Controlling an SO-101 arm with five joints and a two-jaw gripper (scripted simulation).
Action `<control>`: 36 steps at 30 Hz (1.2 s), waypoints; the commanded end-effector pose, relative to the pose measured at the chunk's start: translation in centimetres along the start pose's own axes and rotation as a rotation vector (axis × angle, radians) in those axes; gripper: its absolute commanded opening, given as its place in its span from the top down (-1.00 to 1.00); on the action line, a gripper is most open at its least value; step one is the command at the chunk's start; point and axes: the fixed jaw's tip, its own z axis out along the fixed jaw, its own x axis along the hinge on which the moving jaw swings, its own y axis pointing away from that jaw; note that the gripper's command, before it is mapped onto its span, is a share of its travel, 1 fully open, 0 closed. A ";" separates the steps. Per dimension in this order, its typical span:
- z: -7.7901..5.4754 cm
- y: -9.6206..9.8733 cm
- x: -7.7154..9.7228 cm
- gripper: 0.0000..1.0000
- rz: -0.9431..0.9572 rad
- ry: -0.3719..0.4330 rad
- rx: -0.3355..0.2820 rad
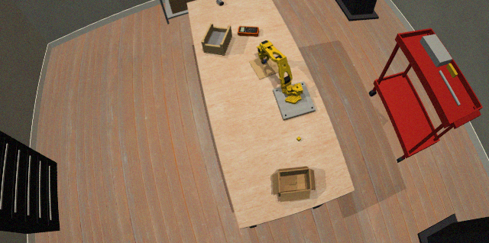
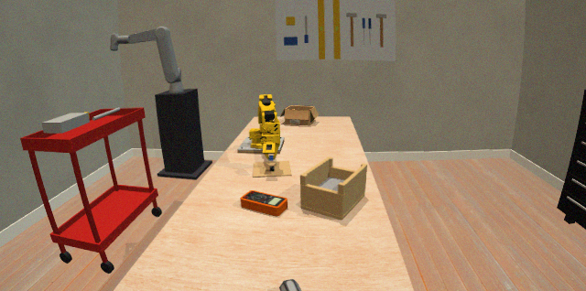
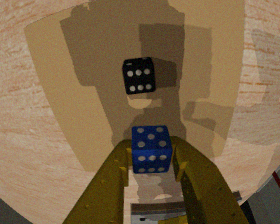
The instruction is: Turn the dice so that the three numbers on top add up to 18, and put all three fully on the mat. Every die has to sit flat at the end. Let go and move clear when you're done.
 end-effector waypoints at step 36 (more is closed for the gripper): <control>2.1 -0.2 0.3 1.00 -0.003 0.026 0.004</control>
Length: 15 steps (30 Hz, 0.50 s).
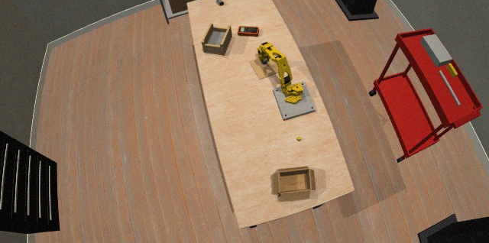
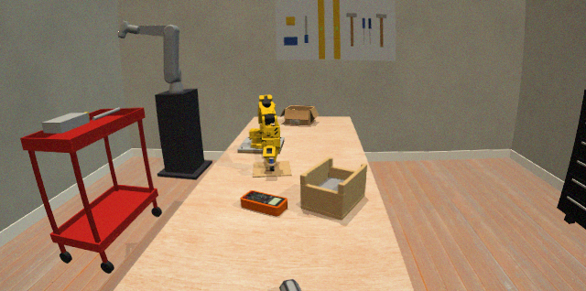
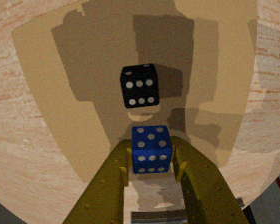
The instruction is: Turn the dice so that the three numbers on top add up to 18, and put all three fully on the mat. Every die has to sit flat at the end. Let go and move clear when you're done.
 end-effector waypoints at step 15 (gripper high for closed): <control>1.2 -0.2 0.4 1.00 -0.003 0.026 0.004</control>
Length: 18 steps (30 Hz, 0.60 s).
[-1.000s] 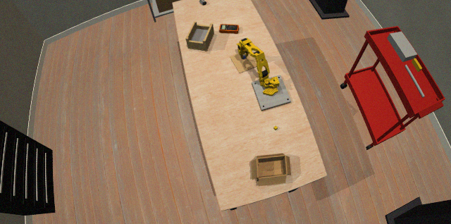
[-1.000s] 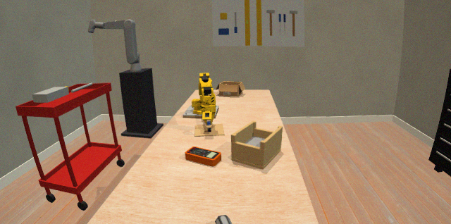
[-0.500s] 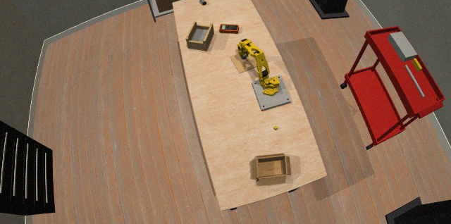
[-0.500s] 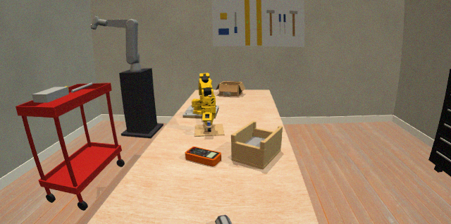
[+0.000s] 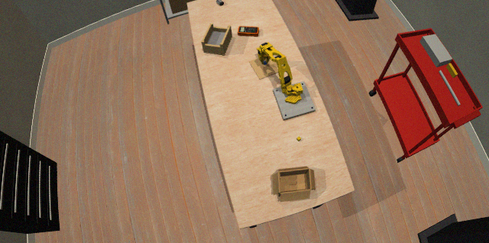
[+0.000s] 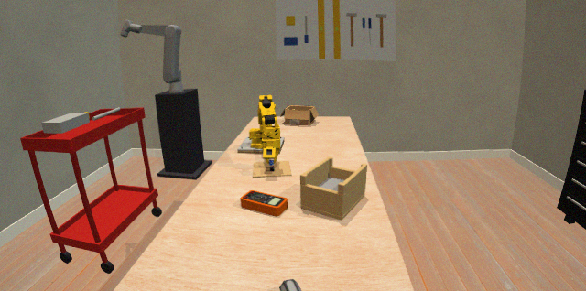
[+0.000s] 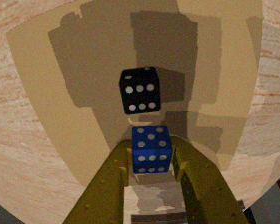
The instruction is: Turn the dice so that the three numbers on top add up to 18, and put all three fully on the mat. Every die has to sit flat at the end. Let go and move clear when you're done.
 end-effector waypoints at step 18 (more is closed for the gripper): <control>1.4 -0.2 0.4 1.00 -0.003 0.027 0.004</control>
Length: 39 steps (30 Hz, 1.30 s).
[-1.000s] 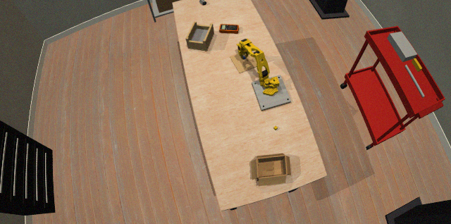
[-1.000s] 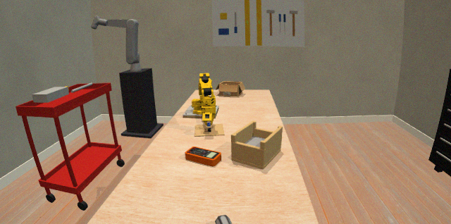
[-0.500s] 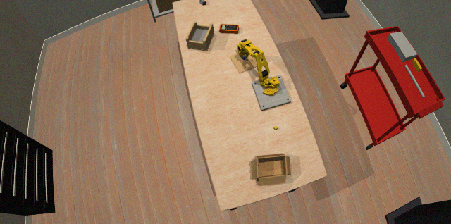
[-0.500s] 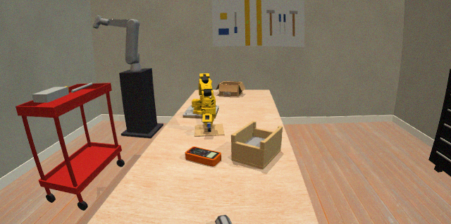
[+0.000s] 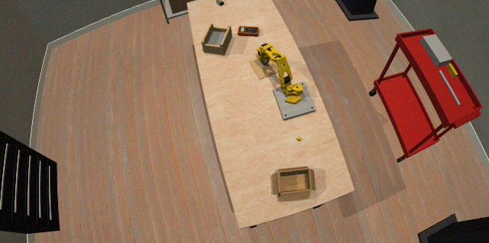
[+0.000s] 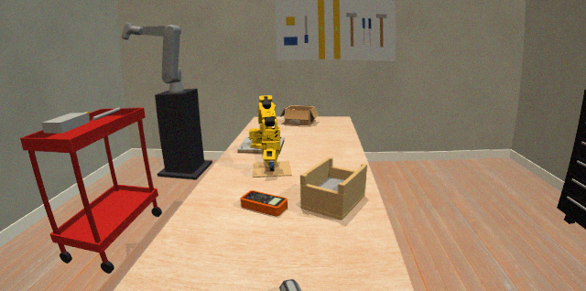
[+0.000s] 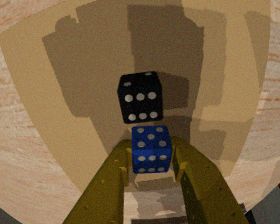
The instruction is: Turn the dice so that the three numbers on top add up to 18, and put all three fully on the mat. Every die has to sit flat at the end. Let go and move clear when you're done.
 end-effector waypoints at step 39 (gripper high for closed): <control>1.6 -0.2 0.4 1.00 -0.003 0.027 0.004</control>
